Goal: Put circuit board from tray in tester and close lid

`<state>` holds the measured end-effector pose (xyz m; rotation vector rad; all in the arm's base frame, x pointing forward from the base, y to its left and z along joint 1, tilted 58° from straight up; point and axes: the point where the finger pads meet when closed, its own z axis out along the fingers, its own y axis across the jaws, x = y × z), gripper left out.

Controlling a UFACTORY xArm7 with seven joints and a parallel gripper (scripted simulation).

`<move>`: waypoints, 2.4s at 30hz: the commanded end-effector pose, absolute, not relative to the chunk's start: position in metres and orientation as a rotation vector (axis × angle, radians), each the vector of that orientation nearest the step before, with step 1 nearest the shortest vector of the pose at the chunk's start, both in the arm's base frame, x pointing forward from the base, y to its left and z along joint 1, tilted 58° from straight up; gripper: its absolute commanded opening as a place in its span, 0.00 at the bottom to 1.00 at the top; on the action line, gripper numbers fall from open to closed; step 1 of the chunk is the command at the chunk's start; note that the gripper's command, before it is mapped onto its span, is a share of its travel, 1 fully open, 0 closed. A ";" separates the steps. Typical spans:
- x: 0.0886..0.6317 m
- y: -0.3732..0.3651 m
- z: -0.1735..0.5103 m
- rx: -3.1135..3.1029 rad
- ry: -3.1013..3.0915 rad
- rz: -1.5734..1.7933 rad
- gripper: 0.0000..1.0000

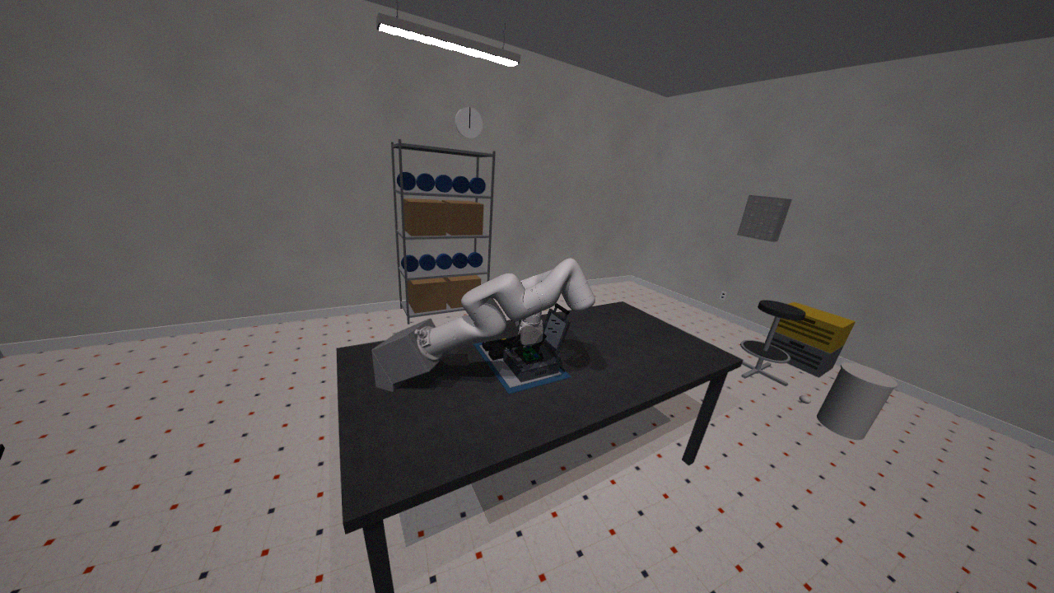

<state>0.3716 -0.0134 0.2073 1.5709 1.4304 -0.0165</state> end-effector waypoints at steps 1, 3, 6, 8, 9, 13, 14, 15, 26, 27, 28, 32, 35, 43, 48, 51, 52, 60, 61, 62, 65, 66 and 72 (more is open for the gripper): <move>0.372 -0.012 0.208 1.569 1.432 -0.013 0.79; 0.372 -0.012 0.208 1.569 1.432 -0.013 0.79; 0.372 -0.012 0.208 1.569 1.432 -0.013 0.79; 0.372 -0.012 0.208 1.569 1.432 -0.013 0.79; 0.372 -0.012 0.208 1.569 1.432 -0.013 0.79; 0.372 -0.012 0.208 1.569 1.432 -0.013 0.79; 0.372 -0.012 0.208 1.569 1.432 -0.013 0.79; 0.372 -0.012 0.208 1.569 1.432 -0.013 0.79; 0.373 -0.013 0.208 1.569 1.432 -0.013 0.79; 0.373 -0.013 0.208 1.569 1.432 -0.013 0.79; 0.373 -0.013 0.208 1.569 1.432 -0.013 0.79; 0.373 -0.013 0.208 1.569 1.432 -0.013 0.79; 0.373 -0.013 0.208 1.569 1.432 -0.013 0.79; 0.373 -0.013 0.207 1.569 1.432 -0.013 0.79; 0.374 -0.013 0.207 1.569 1.432 -0.013 0.79; 0.374 -0.014 0.207 1.569 1.432 -0.013 0.79; 0.374 -0.014 0.207 1.569 1.432 -0.013 0.79; 0.375 -0.015 0.206 1.569 1.432 -0.013 0.79; 0.375 -0.015 0.206 1.569 1.432 -0.013 0.79; 0.375 -0.015 0.206 1.569 1.432 -0.013 0.79; 0.375 -0.015 0.206 1.569 1.432 -0.013 1.00; 0.375 -0.015 0.206 1.569 1.432 -0.013 1.00; 0.375 -0.015 0.206 1.569 1.432 -0.013 1.00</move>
